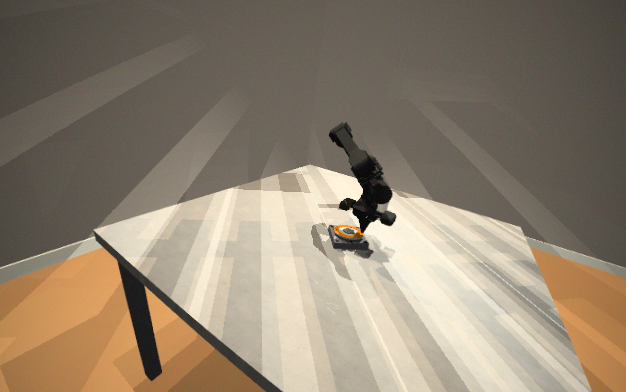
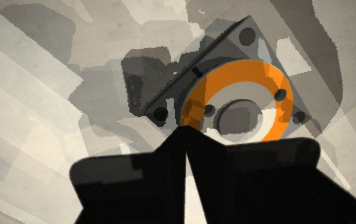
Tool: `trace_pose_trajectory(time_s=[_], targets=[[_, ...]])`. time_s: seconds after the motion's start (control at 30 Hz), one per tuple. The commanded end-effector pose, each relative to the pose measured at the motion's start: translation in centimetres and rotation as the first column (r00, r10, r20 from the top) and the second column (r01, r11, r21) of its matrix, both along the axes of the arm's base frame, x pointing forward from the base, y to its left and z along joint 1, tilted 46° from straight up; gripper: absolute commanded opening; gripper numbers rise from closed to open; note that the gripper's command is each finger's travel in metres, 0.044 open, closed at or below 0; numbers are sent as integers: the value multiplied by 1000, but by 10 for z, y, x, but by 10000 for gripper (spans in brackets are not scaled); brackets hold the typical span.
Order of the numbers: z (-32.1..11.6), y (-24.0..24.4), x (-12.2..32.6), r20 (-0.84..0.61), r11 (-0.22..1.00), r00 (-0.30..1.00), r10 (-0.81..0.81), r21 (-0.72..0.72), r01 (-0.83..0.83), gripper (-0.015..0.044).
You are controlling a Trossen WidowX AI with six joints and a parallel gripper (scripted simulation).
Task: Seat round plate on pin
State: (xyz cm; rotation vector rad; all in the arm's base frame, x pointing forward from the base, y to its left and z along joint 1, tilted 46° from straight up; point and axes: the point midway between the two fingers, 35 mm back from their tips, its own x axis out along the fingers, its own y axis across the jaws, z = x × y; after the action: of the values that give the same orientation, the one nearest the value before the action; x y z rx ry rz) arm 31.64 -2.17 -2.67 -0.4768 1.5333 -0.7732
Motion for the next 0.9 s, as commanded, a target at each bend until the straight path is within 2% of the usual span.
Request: trace_pose_trajectory(time_s=[0.0, 0.87], targets=[[-5, -4, -1, -8, 1000, 1000, 7, -5, -7, 0], [1, -13, 20, -7, 1000, 1000, 7, -5, -7, 0]])
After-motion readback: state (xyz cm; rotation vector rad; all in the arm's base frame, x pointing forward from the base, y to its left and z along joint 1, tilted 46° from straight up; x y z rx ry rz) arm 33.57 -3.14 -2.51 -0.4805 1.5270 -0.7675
